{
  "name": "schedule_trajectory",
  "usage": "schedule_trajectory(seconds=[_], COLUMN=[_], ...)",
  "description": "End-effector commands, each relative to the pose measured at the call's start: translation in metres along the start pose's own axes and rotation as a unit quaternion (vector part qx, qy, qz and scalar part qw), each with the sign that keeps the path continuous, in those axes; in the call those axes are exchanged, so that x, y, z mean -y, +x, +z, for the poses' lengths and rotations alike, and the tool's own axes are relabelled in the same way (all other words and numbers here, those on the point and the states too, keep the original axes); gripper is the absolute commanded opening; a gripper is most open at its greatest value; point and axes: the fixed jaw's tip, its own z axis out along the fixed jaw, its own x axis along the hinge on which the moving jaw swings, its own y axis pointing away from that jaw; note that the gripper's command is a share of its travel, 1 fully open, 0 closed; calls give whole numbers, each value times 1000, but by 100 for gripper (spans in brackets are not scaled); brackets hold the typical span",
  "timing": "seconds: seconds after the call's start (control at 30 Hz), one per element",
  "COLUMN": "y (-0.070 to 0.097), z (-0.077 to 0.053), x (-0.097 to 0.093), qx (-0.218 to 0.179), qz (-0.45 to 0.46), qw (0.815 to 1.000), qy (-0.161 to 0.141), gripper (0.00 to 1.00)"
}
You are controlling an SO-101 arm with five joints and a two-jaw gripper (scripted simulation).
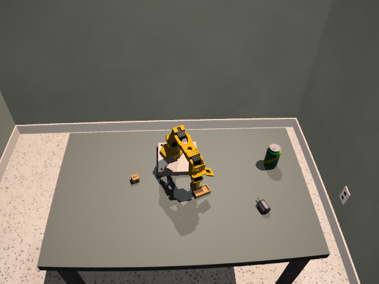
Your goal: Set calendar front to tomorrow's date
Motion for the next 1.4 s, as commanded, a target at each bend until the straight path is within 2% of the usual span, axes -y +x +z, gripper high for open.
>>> schedule_trajectory(seconds=[0.0,0.1,0.17,0.33,0.5,1.3,1.37], y=[28,54,54,91,111,115,118], z=[-1,3,3,9,13,14,10], x=[-1,-7,-7,-25,-39,-42,-45], qx=[3,3,3,4,5,5,3], qz=[61,122,122,217,274,286,294], qw=[998,992,992,976,962,958,955], qy=[14,14,14,14,13,13,20], gripper=[0,0,0,0,0,0,0])
